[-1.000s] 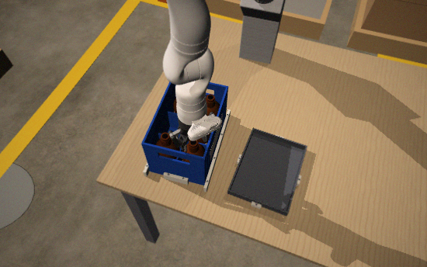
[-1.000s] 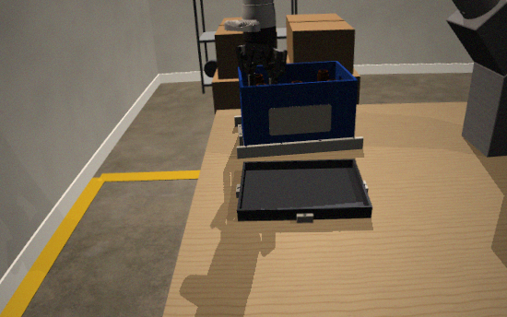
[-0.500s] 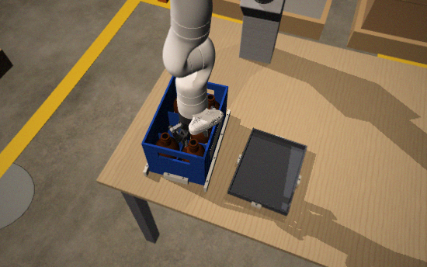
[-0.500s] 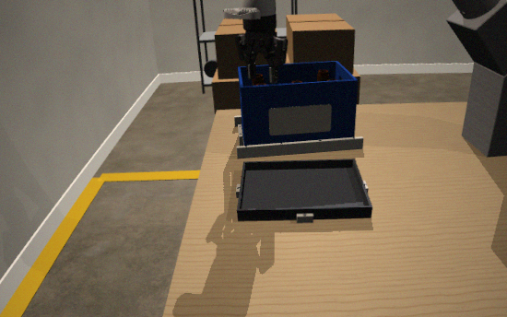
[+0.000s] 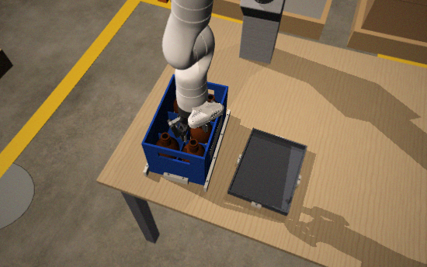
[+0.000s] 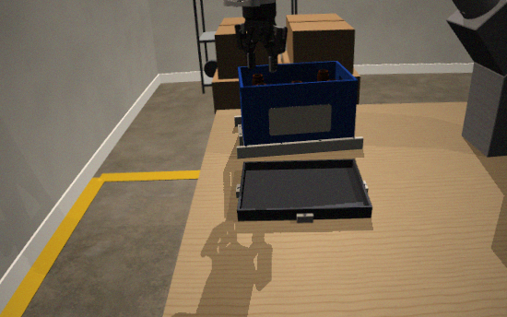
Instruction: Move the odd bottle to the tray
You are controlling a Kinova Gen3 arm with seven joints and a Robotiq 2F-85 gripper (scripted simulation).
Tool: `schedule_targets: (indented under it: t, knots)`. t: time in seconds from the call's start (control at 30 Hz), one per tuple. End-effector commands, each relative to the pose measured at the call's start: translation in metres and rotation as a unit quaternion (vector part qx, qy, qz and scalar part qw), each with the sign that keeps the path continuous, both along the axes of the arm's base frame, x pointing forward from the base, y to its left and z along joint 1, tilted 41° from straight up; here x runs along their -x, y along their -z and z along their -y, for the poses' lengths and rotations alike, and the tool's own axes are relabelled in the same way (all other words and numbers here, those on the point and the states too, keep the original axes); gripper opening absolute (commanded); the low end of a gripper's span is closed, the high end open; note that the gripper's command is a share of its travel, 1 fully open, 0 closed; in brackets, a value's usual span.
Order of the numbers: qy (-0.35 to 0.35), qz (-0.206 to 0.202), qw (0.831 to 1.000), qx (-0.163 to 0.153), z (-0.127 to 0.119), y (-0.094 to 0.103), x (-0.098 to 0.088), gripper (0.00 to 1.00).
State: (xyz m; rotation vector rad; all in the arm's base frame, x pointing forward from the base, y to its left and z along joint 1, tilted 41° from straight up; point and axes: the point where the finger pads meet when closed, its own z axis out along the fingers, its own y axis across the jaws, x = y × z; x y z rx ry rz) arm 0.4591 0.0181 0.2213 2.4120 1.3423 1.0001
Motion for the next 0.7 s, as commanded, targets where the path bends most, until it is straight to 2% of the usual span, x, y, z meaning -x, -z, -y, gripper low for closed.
schedule_targets:
  t: [0.0, 0.67]
  knots:
    - [0.003, 0.0, 1.0, -0.001, 0.005, -0.006, 0.001, 0.64]
    - [0.003, 0.0, 1.0, -0.001, 0.007, -0.02, 0.013, 0.64]
